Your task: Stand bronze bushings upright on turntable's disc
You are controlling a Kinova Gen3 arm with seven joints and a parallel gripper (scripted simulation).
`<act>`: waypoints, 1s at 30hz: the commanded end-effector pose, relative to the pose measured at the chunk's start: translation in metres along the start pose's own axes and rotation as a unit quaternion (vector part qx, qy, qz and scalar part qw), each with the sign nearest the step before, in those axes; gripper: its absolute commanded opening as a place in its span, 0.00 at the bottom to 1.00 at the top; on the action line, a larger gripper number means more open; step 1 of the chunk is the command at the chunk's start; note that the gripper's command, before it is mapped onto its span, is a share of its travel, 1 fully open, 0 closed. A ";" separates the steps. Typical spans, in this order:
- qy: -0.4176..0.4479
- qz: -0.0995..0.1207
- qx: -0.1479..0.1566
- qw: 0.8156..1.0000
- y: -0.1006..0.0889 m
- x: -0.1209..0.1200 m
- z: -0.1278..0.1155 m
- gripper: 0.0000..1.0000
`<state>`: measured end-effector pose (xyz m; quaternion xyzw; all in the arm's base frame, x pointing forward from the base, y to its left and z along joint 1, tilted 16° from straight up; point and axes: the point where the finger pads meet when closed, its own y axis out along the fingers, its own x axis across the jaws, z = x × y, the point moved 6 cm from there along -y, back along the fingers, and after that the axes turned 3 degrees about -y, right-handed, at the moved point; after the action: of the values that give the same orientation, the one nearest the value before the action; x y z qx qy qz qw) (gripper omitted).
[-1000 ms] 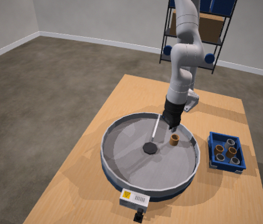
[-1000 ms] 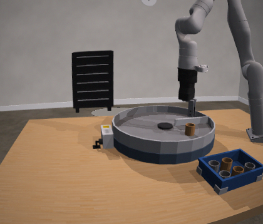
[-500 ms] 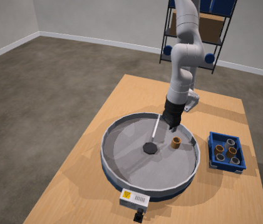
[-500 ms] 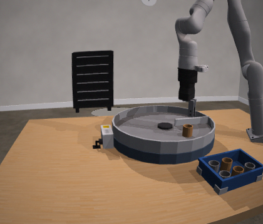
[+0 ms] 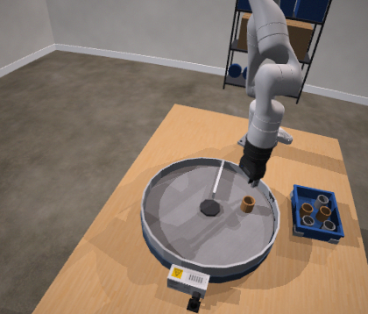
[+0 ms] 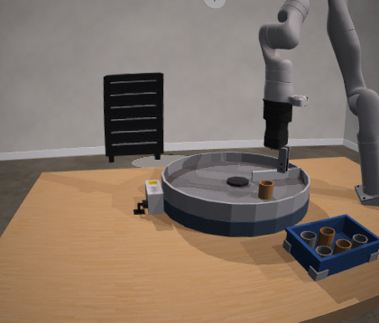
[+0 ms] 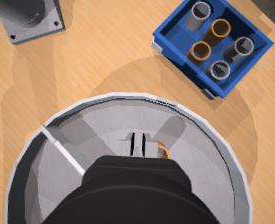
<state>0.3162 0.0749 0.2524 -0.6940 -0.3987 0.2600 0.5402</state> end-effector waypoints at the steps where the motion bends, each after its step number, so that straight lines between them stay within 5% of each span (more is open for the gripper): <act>1: -0.010 -0.002 0.002 1.000 0.000 0.013 0.014 0.36; 30: -0.010 -0.002 0.002 1.000 -0.002 0.132 0.153 0.36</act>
<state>0.2741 0.2554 0.2276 -0.6968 -0.4008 0.2511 0.5392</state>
